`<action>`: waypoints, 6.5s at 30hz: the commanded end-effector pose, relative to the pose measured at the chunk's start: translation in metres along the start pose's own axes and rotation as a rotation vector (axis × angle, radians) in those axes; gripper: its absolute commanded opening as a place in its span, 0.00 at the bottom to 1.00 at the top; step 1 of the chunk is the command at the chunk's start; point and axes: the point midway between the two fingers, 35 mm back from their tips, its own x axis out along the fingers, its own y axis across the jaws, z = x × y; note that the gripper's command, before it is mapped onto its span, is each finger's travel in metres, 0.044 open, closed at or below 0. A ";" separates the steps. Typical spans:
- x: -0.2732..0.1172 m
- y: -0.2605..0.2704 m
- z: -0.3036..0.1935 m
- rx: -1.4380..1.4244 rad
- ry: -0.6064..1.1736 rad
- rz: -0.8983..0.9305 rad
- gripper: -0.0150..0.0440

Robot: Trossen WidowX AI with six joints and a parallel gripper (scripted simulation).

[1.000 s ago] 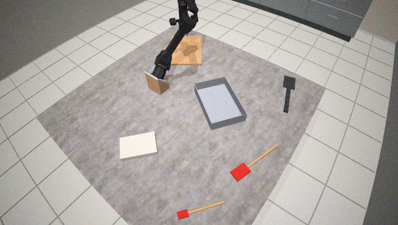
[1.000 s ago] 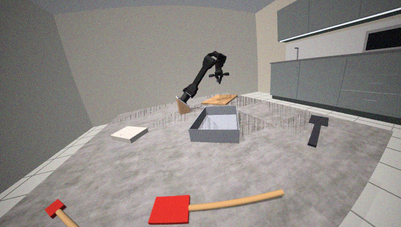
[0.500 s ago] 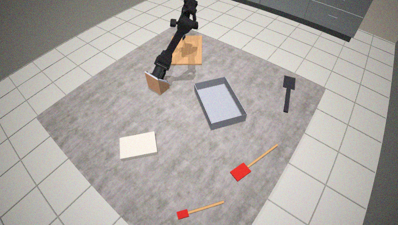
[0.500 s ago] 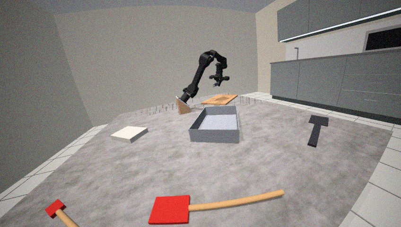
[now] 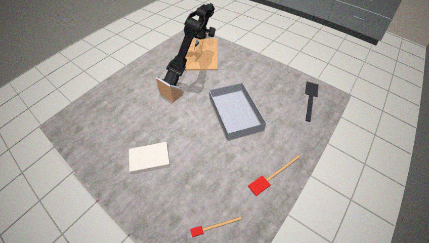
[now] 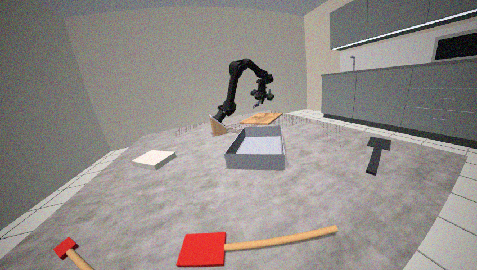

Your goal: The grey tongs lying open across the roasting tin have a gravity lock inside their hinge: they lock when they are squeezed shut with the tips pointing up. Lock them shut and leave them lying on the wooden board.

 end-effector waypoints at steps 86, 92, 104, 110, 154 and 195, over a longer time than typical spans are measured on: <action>-0.038 0.007 0.009 -0.293 0.660 -0.030 0.00; -0.028 0.012 -0.001 -0.181 0.568 -0.039 0.00; -0.010 0.011 -0.007 -0.031 0.338 -0.045 0.00; -0.004 0.007 -0.006 0.005 0.209 -0.036 0.00; -0.036 -0.009 -0.001 -0.360 -0.450 0.231 0.00; 0.016 0.001 0.016 -0.354 -0.456 0.228 0.00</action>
